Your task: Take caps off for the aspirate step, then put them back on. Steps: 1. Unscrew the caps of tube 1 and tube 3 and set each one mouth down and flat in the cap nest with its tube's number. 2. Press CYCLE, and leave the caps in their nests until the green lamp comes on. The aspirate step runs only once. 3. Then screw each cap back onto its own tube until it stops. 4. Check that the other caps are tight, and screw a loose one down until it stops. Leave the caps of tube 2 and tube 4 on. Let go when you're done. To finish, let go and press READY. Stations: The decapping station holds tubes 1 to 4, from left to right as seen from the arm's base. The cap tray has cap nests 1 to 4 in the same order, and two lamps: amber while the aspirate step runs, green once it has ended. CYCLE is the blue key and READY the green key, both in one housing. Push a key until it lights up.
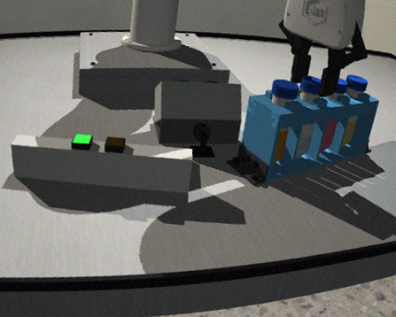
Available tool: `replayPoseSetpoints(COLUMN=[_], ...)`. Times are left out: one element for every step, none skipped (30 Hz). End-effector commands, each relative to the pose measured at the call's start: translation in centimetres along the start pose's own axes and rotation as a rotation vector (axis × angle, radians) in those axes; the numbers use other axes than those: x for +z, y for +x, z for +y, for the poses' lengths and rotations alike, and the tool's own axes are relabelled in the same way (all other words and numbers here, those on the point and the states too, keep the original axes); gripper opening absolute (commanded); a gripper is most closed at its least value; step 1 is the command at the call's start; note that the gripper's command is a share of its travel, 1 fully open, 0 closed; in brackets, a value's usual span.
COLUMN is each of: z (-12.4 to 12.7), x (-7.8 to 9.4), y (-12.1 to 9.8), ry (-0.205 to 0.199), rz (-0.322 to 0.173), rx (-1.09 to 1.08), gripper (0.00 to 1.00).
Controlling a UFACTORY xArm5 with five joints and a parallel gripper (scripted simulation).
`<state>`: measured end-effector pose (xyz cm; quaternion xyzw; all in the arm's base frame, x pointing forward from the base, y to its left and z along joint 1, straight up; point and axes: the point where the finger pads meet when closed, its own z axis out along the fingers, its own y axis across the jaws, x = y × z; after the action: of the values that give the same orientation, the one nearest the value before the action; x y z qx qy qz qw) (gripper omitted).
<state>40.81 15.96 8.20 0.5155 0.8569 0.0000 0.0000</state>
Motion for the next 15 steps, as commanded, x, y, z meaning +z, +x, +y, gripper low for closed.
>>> replayPoseSetpoints(z=[0.15,0.15,0.15,0.15,0.15,0.15,0.15,0.15,0.15,0.15,0.15,0.15,0.15,0.15,0.15], x=[-0.16,-0.16,-0.16,-0.16,-0.16,-0.16,-0.16,-0.16,-0.16,-0.16,-0.16,-0.16,-0.16,-0.16,-0.16], y=[-0.02,-0.02,-0.02,-0.02,-0.02,-0.02,-0.02,-0.02,-0.02,-0.02,-0.02,-0.02,-0.02,-0.02,-0.02], ry=[-0.004,-0.004,-0.004,-0.004,-0.004,-0.004,-0.004,-0.004,-0.004,-0.004,-0.004,-0.004,-0.004,-0.004,-0.004], rz=[-0.001,-0.001,-0.001,-0.001,-0.001,-0.001,-0.002,-0.002,-0.002,-0.002,-0.002,-0.002,-0.002,-0.002,-0.002], rx=[-0.251,-0.291,-0.331,-0.371,-0.411,-0.451,-0.491,-0.491,-0.491,-0.531,-0.571,-0.611,-0.629,-0.629,-0.629], gripper=[0.46,0.46,0.46,0.46,0.46,0.46,0.46,0.46,0.46,0.46,0.46,0.46,0.46,0.46,0.46])
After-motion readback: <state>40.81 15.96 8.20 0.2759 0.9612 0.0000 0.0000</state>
